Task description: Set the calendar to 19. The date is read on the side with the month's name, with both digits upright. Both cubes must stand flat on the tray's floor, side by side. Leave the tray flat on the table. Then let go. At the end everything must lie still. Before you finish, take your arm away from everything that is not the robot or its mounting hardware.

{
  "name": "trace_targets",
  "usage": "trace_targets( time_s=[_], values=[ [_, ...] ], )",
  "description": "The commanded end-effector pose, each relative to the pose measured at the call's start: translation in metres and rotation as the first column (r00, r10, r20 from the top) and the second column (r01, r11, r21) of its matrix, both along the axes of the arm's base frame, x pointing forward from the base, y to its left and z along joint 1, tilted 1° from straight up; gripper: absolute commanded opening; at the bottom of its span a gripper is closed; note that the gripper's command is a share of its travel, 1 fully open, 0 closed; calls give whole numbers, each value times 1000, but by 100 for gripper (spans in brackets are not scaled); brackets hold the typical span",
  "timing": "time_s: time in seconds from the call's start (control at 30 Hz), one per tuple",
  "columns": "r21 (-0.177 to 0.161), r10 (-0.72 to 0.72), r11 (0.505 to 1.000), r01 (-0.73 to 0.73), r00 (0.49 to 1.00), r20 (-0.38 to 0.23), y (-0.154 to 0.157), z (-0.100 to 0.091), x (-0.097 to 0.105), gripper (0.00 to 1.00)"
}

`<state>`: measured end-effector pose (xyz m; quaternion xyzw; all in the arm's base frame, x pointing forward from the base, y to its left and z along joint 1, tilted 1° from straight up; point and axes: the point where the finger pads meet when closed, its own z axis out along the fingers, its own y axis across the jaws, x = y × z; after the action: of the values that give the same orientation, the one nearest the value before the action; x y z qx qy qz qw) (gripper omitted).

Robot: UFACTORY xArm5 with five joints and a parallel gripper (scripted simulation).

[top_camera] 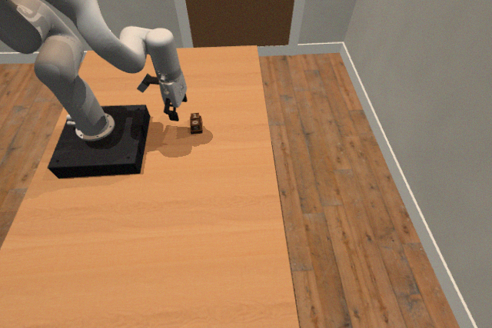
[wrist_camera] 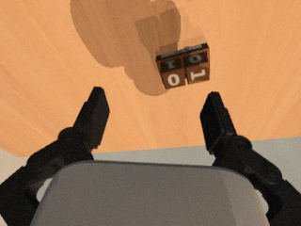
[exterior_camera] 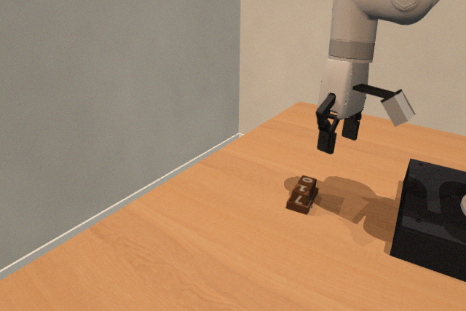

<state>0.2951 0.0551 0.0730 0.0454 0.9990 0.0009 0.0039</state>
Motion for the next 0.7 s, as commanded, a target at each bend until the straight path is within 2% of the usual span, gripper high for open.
trace_targets(
  time_s=[0.0,0.17,0.47,0.67],
  values=[
    [3,-156,988,156,988,4,-3,0,-2,100],
    [4,-259,966,259,966,3,-5,-1,-4,100],
    [4,-271,962,271,962,3,-5,-2,-4,100],
    [4,-271,962,271,962,3,-5,-18,-5,100]
  ],
)
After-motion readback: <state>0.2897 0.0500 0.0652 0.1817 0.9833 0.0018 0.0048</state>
